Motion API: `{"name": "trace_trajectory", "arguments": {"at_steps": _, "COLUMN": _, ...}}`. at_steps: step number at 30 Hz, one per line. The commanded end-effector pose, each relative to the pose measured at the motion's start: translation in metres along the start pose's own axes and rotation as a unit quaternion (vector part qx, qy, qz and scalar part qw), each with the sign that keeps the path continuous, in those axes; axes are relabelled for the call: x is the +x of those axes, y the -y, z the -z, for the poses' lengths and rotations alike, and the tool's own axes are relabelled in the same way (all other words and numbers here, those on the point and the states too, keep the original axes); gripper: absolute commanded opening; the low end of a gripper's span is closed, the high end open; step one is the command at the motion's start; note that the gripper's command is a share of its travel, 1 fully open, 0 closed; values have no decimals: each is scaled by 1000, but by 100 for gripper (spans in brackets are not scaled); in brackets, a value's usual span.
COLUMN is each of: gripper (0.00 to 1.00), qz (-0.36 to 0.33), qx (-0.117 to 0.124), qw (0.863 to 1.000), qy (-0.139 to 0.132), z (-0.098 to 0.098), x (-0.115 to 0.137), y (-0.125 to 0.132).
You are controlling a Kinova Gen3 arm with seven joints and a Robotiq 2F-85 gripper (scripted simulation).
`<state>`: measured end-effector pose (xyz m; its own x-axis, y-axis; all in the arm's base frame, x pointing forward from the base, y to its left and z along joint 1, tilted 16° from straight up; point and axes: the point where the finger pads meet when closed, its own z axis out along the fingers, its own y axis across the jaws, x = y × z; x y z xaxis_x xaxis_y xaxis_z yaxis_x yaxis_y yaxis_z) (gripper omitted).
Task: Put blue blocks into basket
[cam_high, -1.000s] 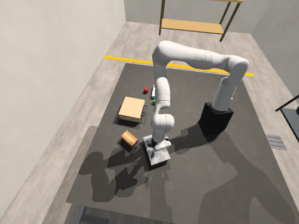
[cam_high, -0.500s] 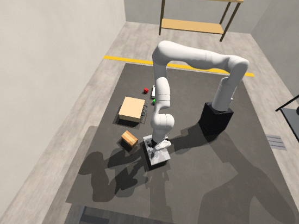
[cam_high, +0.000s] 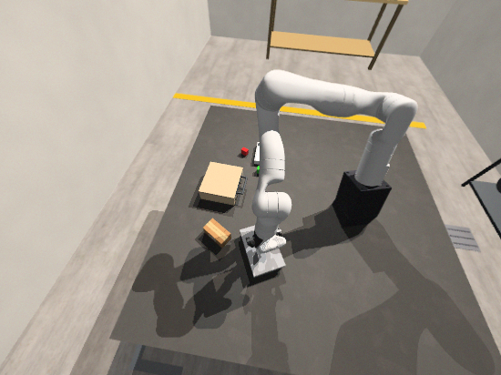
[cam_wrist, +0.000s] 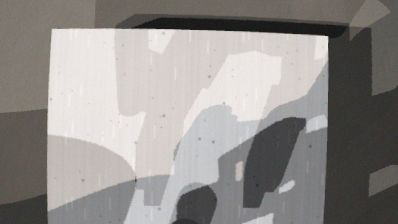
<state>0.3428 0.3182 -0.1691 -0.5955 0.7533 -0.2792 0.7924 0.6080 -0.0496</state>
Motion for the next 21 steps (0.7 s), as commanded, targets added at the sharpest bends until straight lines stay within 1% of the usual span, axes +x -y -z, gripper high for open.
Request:
{"name": "trace_trajectory", "arguments": {"at_steps": 1, "gripper": 48, "qz": 0, "qx": -1, "qw": 1000, "qy": 0, "z": 1, "x": 0, "y": -1}}
{"name": "trace_trajectory", "arguments": {"at_steps": 21, "gripper": 48, "qz": 0, "qx": -1, "qw": 1000, "qy": 0, "z": -13, "x": 0, "y": -1}}
